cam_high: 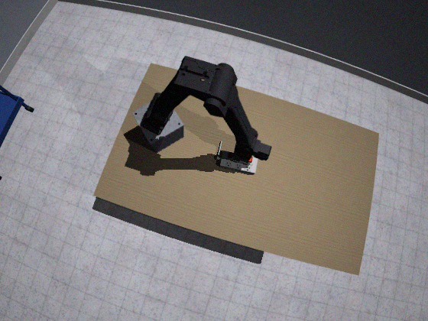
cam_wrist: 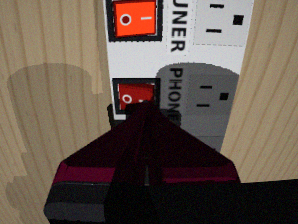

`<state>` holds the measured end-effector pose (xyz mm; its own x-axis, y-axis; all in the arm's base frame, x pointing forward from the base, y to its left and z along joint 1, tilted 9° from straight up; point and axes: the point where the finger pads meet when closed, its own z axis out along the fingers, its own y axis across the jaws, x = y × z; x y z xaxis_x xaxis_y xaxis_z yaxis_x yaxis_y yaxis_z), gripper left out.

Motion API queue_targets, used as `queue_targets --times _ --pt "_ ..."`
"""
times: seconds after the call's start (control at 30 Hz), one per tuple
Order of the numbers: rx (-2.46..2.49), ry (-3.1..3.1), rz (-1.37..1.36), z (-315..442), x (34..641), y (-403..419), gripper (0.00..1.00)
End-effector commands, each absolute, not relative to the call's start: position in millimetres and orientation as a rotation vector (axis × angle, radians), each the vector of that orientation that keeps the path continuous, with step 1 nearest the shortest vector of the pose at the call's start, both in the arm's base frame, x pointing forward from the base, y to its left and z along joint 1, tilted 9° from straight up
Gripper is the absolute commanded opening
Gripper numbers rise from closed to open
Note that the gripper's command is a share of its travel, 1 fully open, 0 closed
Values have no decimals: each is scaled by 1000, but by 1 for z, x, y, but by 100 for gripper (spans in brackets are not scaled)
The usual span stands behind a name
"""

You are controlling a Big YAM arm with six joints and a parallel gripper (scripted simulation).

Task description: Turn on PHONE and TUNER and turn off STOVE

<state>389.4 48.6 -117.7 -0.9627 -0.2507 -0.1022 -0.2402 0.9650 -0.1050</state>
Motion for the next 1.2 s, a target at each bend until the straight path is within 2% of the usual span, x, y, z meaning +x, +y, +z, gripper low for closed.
queue_targets --times 0.0,1.17 --pt "-384 2950 -132 -106 404 50 0" --pt "-384 2950 -132 -106 402 49 0"
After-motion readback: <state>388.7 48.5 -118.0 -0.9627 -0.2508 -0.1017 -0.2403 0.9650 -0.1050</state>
